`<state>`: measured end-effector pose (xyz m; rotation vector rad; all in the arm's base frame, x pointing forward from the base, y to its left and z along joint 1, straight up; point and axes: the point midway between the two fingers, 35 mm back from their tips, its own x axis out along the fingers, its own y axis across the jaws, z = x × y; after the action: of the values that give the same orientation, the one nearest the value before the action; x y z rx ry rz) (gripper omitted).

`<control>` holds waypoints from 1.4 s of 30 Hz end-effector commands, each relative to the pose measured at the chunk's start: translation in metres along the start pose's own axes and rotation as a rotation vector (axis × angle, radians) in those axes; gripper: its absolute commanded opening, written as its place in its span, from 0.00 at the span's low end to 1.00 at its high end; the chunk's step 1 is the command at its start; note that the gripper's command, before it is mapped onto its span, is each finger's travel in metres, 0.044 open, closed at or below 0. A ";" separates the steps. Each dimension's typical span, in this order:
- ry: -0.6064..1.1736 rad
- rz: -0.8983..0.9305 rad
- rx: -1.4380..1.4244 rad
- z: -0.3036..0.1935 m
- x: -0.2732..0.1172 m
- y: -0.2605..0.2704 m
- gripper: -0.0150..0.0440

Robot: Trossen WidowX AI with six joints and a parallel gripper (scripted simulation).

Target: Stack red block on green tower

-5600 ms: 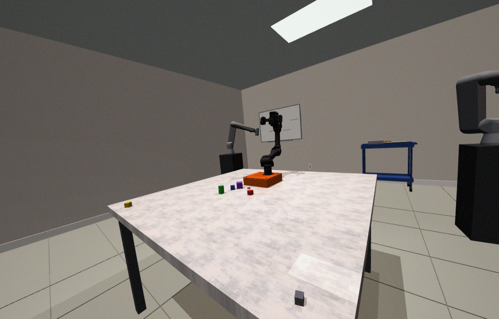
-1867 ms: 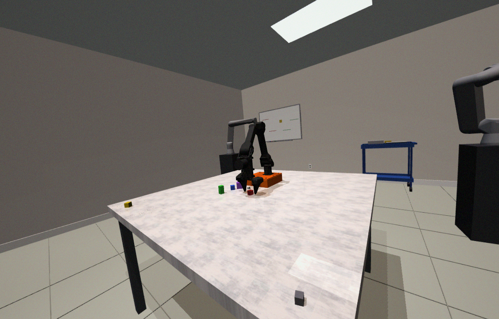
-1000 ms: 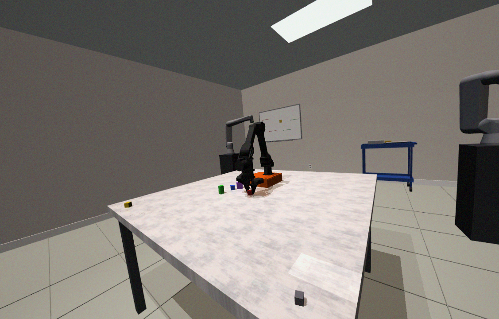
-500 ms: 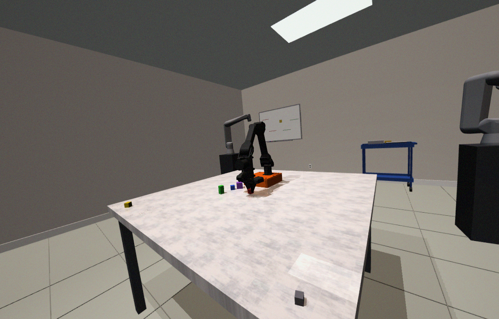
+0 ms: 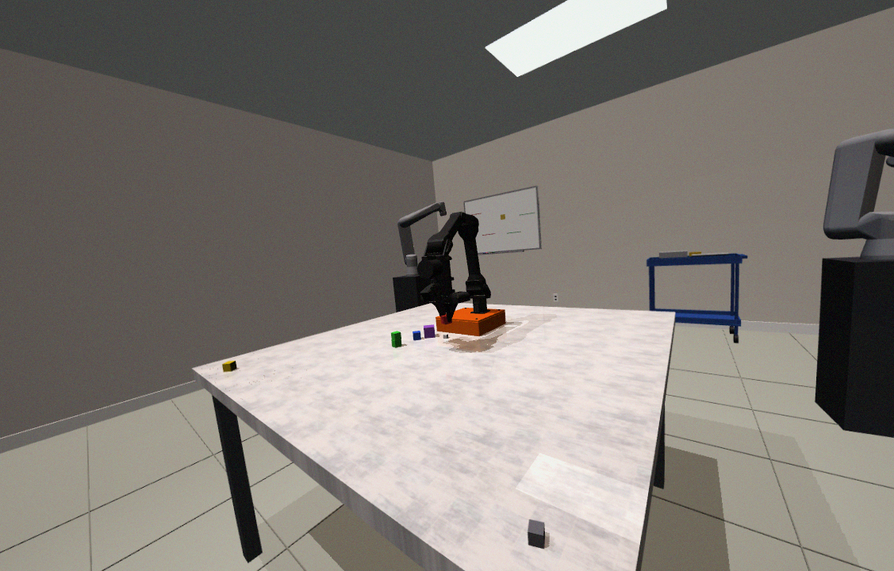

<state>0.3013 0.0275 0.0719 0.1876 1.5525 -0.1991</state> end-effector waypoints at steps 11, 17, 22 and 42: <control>-0.011 0.010 0.004 0.002 -0.034 0.000 0.25; -0.009 0.003 0.021 0.021 -0.034 -0.026 0.25; -0.008 -0.001 0.028 0.037 -0.035 -0.051 0.25; -0.017 -0.005 0.006 0.085 -0.036 -0.167 0.25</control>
<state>0.3414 -0.1410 0.1108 0.1888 1.5348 -0.2147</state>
